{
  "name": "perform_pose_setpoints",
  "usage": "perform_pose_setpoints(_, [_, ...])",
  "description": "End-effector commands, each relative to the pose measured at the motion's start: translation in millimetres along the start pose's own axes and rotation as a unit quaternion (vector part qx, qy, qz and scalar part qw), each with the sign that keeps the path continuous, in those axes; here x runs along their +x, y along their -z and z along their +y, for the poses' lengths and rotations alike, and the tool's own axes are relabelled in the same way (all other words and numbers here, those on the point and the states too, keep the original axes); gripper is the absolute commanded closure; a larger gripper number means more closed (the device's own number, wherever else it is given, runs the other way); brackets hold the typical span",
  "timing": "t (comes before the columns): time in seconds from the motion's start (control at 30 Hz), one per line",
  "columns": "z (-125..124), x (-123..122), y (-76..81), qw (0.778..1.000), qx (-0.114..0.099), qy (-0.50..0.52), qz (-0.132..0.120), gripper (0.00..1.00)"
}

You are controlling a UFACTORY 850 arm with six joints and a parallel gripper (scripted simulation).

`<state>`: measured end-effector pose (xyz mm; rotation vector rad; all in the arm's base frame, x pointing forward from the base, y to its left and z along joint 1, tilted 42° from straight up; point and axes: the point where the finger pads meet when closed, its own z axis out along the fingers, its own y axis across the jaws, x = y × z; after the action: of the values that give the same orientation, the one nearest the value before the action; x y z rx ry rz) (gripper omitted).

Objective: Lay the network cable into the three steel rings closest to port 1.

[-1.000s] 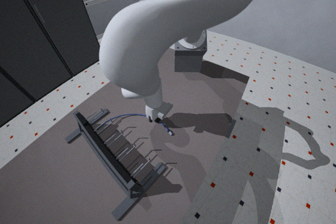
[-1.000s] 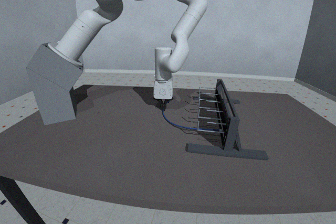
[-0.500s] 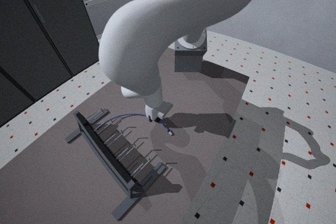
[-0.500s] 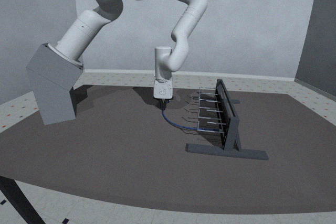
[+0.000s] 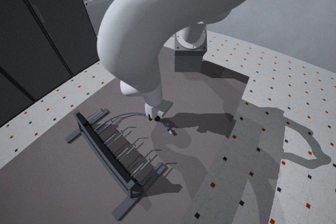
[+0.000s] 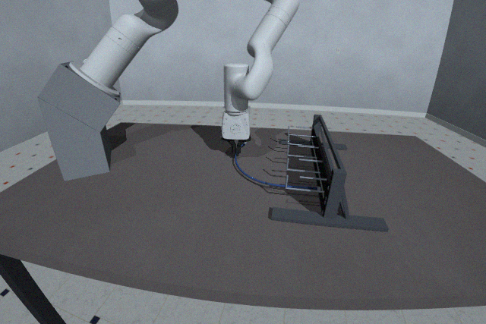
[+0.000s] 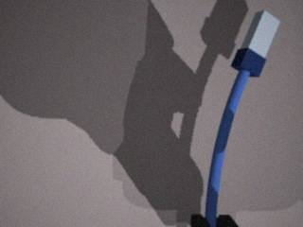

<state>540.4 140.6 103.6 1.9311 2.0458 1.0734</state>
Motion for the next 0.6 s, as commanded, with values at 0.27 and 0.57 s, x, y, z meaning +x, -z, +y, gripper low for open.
perform_pose_setpoints(0.27, [0.4, 0.0, 14.6, 1.000, 0.000, 0.000, 0.000, 1.00])
perform_pose_setpoints(0.57, [0.4, 0.0, 21.5, 1.000, 0.000, 0.000, 0.000, 1.00])
